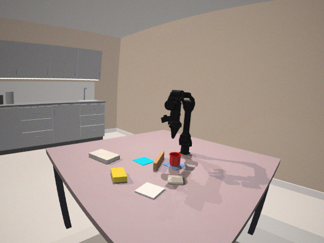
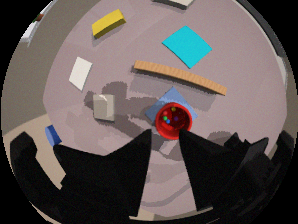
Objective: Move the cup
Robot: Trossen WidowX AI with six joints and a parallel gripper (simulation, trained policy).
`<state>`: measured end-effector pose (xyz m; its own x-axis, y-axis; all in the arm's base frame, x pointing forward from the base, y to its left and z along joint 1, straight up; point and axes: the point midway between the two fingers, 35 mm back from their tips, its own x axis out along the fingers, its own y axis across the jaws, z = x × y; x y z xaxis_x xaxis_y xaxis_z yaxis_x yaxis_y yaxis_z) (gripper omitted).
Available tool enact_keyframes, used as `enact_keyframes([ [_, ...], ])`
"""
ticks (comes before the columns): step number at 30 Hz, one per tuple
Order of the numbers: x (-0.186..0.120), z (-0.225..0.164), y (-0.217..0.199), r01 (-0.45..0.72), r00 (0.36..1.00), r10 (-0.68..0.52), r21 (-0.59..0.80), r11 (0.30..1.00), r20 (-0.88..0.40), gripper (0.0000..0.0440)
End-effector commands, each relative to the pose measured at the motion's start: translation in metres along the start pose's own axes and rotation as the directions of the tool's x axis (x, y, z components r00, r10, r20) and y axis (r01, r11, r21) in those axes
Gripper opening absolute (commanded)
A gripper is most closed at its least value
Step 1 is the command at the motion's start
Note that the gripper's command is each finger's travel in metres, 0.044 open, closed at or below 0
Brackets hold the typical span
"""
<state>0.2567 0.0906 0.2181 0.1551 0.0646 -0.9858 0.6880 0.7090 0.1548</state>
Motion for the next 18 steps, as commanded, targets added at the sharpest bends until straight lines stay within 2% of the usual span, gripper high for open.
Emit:
enact_keyframes([
  [1,0.005,0.0,-0.005,0.042,0.999,-0.042,0.015,0.999,-0.008,0.013],
  [18,0.038,-0.005,-0.023,0.192,0.981,-0.189,0.063,0.979,-0.044,0.0156],
])
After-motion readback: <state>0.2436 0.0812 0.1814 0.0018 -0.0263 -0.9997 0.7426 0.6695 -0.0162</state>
